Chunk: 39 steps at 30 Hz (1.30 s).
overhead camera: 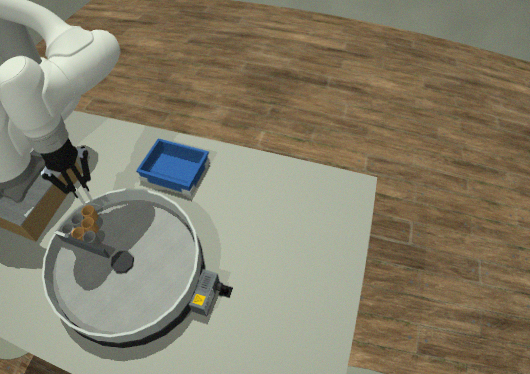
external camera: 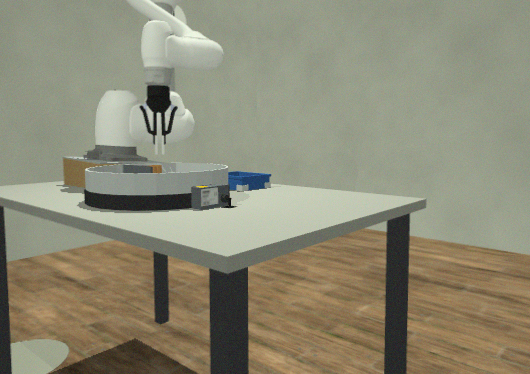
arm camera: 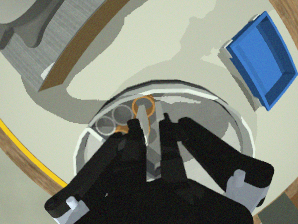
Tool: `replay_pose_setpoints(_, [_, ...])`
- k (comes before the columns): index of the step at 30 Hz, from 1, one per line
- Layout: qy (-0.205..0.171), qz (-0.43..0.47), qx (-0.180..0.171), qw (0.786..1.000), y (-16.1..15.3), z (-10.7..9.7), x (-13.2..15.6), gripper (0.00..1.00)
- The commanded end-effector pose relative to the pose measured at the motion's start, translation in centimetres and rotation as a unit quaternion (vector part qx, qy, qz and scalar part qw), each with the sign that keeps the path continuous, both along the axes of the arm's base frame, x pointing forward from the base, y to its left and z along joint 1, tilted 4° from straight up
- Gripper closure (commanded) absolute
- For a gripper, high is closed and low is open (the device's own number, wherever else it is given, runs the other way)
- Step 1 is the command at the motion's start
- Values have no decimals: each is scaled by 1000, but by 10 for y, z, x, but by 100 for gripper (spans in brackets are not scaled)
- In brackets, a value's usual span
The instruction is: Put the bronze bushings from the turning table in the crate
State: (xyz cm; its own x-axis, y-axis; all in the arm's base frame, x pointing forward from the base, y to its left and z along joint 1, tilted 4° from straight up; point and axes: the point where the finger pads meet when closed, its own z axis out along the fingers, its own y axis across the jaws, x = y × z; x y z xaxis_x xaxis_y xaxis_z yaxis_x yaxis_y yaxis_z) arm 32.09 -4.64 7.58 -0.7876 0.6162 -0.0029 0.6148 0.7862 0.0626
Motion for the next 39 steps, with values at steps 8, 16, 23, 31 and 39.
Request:
replay_pose_setpoints(8, [-1,0,2,1000,0,-2,0,90])
replay_pose_setpoints(16, [-1,0,2,1000,0,-2,0,90])
replay_pose_setpoints(23, [-1,0,2,1000,0,-2,0,90])
replay_pose_setpoints(31, [-1,0,2,1000,0,-2,0,90])
replay_pose_setpoints(39, [-1,0,2,1000,1,-23,1,90])
